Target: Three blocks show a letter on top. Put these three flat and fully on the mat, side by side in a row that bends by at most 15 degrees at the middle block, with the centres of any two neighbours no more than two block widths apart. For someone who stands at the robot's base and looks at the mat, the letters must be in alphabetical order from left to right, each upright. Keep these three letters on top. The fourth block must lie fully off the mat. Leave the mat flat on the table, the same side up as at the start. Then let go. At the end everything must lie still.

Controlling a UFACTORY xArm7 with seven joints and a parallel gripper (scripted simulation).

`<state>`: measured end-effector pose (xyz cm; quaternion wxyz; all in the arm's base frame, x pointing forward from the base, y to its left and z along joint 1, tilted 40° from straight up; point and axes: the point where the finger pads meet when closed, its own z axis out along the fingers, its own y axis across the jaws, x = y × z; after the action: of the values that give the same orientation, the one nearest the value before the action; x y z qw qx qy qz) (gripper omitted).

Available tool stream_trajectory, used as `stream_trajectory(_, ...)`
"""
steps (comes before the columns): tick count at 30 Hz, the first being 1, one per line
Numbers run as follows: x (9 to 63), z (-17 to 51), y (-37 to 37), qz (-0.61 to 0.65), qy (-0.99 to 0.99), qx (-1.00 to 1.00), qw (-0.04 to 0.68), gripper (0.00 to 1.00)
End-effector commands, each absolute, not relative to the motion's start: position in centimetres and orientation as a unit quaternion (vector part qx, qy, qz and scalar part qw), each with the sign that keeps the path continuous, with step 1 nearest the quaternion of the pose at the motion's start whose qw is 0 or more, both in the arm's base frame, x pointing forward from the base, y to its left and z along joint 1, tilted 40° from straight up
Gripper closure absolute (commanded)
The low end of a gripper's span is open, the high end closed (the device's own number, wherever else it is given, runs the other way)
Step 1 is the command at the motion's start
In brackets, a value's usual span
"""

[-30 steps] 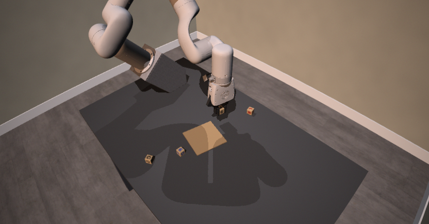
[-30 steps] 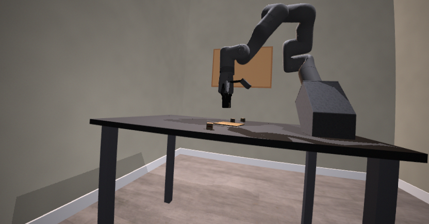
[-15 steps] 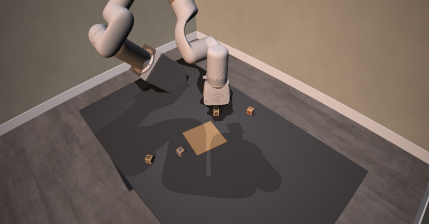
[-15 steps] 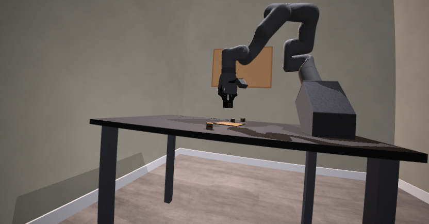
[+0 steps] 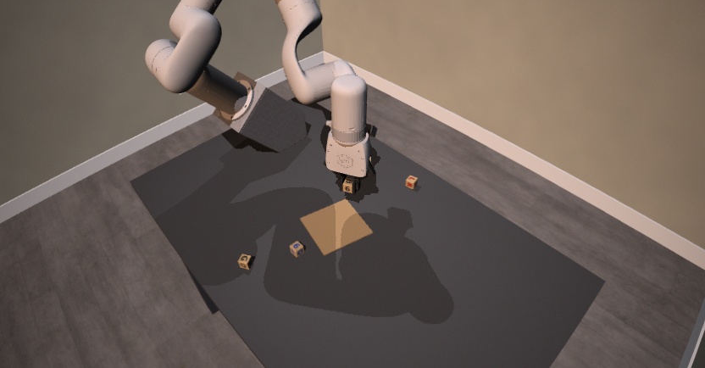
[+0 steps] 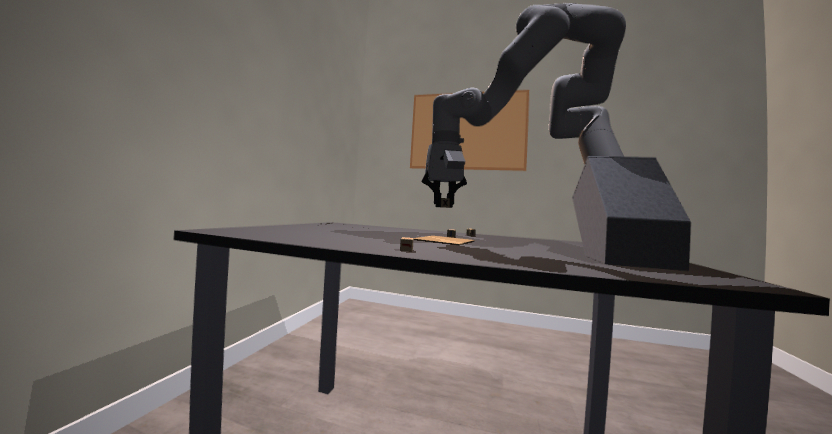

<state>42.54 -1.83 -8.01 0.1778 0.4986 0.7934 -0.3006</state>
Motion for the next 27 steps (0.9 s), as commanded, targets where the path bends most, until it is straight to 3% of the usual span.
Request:
stream_trajectory(1, 42.6, -7.5, -1.9, -0.285, 0.758, 0.551, 0.201, 0.79)
stream_trajectory(13, 42.7, -6.3, -2.4, -0.238, 0.664, 0.665, 0.246, 0.79)
stream_trajectory(27, 42.7, -6.3, -2.4, -0.235, 0.658, 0.671, 0.248, 0.79)
